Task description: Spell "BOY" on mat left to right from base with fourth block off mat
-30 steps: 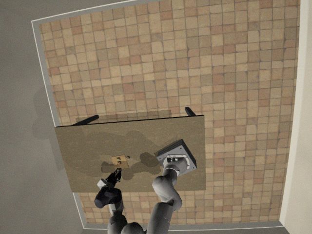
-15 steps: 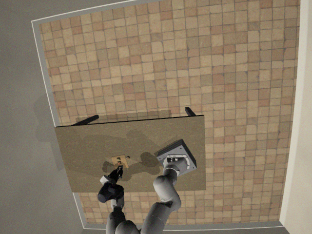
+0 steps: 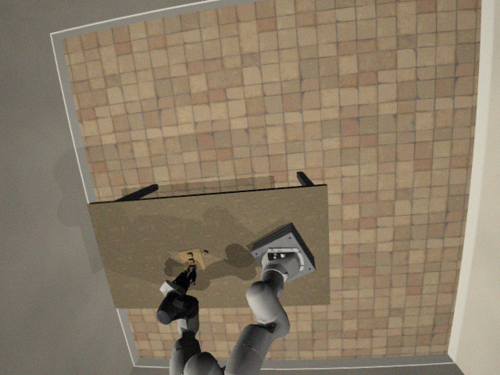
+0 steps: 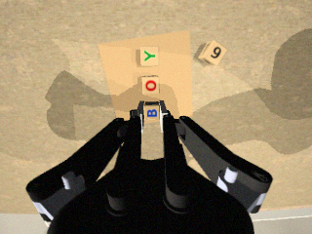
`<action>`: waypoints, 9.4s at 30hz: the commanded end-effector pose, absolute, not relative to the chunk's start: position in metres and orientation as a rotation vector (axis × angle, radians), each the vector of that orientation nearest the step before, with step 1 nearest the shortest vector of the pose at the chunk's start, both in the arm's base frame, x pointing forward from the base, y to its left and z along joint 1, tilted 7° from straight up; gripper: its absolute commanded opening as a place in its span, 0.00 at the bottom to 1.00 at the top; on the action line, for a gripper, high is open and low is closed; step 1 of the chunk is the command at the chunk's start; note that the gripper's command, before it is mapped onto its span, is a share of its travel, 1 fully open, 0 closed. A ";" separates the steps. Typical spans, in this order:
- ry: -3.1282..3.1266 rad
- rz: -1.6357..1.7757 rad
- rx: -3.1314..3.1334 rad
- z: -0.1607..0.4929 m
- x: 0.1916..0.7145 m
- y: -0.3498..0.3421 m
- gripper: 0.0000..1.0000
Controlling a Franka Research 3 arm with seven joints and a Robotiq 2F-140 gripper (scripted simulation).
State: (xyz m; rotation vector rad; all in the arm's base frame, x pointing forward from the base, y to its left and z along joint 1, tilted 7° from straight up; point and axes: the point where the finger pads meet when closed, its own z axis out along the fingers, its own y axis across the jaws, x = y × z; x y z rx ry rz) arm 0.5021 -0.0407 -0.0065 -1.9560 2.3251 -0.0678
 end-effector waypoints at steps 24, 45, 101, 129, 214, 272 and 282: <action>2.316 -0.074 -1.962 -0.006 0.504 -0.042 0.13; 2.314 -0.074 -1.964 -0.006 0.505 -0.043 0.13; 2.315 -0.074 -1.963 -0.006 0.504 -0.043 0.13; 2.316 -0.074 -1.962 -0.006 0.503 -0.043 0.13; 2.316 -0.074 -1.962 -0.010 0.504 -0.043 0.25; 2.316 -0.074 -1.962 0.080 0.494 -0.045 1.00; 2.316 -0.074 -1.962 0.082 0.493 -0.045 1.00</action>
